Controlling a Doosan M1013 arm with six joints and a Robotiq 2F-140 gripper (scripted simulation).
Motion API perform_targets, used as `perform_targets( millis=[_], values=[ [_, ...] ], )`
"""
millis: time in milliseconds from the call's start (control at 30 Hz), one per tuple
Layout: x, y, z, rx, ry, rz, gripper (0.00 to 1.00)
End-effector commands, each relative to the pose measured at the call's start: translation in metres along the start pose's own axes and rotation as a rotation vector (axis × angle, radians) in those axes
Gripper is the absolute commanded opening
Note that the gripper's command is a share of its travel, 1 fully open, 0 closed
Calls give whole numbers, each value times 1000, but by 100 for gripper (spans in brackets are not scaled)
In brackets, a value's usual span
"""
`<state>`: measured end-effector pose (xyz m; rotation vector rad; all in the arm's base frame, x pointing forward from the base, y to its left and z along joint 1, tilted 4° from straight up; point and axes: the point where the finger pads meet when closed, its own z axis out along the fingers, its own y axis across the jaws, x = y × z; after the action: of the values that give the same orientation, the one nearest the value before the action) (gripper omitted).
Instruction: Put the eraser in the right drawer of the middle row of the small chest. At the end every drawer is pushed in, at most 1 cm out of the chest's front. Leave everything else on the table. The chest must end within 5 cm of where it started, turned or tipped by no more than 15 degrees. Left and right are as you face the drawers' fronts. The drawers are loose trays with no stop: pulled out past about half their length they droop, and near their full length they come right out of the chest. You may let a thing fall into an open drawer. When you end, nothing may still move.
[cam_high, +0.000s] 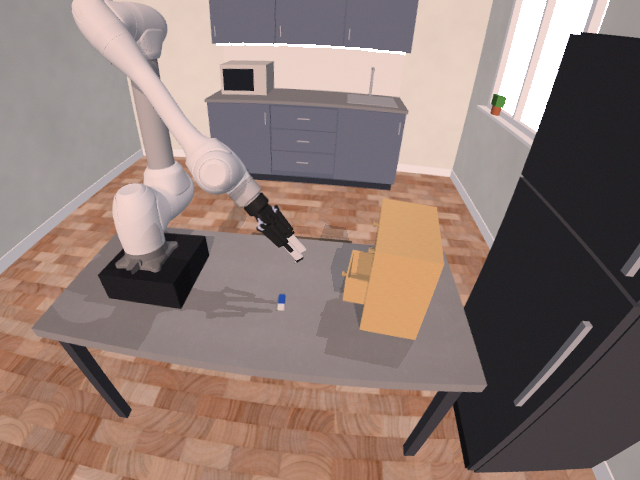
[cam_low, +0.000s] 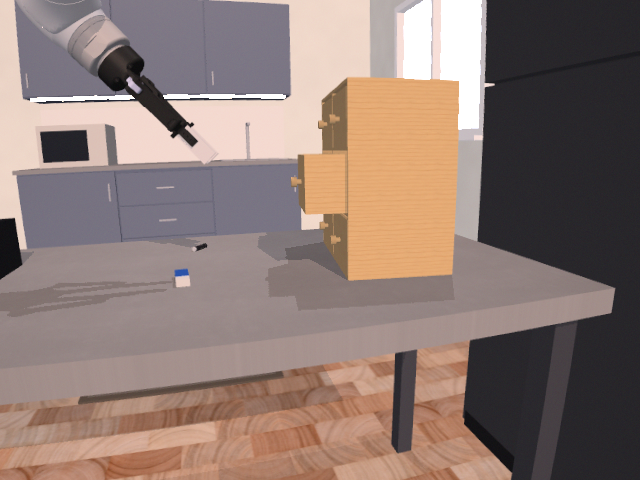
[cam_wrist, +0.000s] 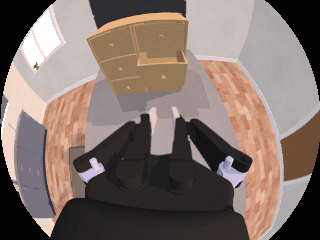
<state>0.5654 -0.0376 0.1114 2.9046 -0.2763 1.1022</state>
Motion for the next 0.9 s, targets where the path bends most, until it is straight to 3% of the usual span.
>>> perform_targets(
  millis=[0, 433, 867],
  values=[
    [1, -1, -2, 37, -26, 0, 20],
    [0, 2, -6, 28, -71, 0, 20],
    [-2, 3, -32, 27, -296, -3, 20]
  ],
)
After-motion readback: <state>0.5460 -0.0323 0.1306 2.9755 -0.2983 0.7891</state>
